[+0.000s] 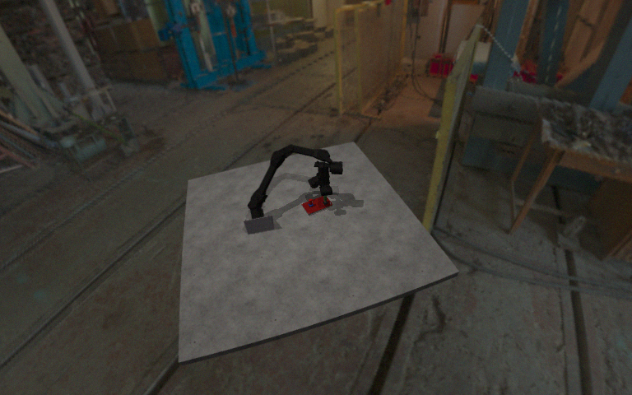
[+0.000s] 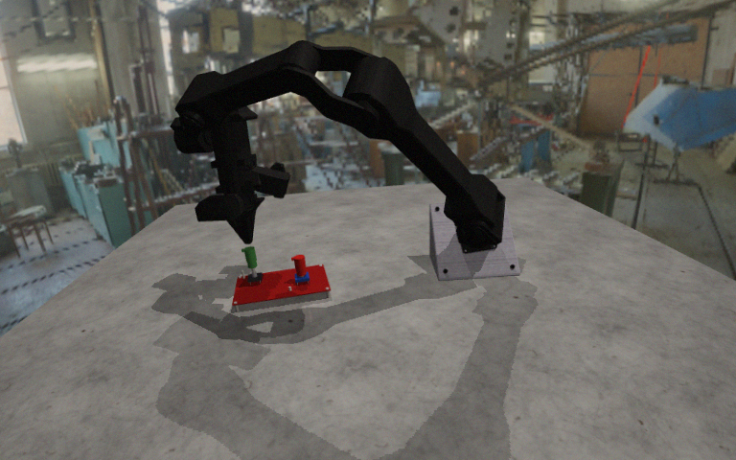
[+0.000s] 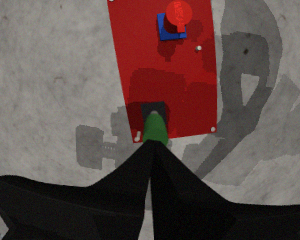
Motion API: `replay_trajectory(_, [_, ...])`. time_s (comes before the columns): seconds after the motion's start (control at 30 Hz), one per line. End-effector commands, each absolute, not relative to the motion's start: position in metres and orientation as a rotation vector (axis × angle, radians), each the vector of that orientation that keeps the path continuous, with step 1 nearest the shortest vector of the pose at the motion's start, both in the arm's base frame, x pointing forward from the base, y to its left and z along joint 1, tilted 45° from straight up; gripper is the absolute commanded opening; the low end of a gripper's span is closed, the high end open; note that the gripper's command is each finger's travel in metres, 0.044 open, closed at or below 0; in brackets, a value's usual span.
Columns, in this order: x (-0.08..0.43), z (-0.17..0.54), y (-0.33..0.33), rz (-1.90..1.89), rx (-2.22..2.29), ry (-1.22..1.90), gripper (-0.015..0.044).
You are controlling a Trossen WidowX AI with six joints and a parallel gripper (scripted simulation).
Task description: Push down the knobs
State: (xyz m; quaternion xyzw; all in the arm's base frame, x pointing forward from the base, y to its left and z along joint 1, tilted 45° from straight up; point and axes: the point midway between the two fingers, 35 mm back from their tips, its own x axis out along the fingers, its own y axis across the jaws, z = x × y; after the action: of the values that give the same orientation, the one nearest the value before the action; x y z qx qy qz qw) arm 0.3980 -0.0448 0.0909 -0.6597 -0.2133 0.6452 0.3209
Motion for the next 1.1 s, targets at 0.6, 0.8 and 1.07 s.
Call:
replay_trajectory(0.6, [0.3987,0.0871,-0.0382,1.687,-1.735,-0.56,0.0])
replay_trajectory(0.8, [0.3988,0.0861,-0.0373,1.687,-1.735,-0.56,0.0])
replay_trajectory(1.07, [0.3988,0.0861,-0.0373,1.687,-1.735,-0.56,0.0])
